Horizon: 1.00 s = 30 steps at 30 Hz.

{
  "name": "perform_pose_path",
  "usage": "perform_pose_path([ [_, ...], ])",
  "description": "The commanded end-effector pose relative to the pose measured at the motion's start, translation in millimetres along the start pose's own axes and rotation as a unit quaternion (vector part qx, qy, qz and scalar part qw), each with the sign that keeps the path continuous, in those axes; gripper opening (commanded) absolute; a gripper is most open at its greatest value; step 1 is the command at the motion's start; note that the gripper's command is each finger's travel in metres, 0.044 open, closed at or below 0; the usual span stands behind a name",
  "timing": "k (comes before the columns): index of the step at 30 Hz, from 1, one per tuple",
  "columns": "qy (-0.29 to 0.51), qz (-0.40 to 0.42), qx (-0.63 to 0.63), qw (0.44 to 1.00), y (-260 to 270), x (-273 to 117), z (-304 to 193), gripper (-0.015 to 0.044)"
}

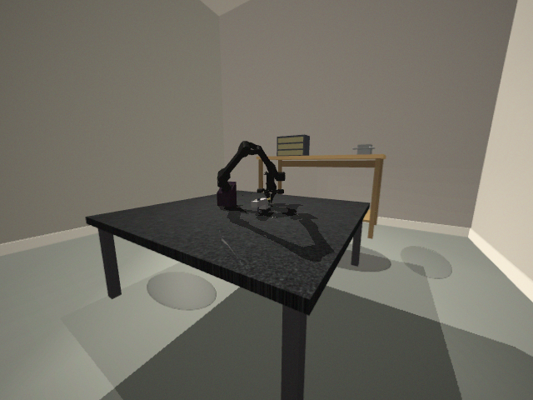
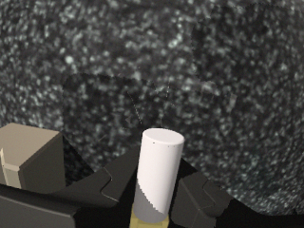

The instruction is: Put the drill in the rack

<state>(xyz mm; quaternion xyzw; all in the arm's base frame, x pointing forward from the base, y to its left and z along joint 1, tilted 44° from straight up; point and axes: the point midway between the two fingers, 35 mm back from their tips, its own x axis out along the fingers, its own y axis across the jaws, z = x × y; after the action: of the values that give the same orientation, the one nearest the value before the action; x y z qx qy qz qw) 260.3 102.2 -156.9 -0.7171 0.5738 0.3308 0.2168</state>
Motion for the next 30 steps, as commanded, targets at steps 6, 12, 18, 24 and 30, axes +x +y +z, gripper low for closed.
perform_pose_path([
  [6,-0.003,0.001,0.003,1.0,0.3,-6.1,-0.7,0.0],
  [12,-0.003,0.001,0.003,1.0,0.6,-9.4,-1.3,0.0],
  [18,-0.003,0.001,0.003,1.0,1.0,-12.7,-2.0,0.0],
  [24,-0.003,0.001,0.003,1.0,1.3,-16.0,-2.5,0.0],
  [30,-0.003,0.001,0.003,1.0,1.5,-19.3,-3.0,0.0],
])
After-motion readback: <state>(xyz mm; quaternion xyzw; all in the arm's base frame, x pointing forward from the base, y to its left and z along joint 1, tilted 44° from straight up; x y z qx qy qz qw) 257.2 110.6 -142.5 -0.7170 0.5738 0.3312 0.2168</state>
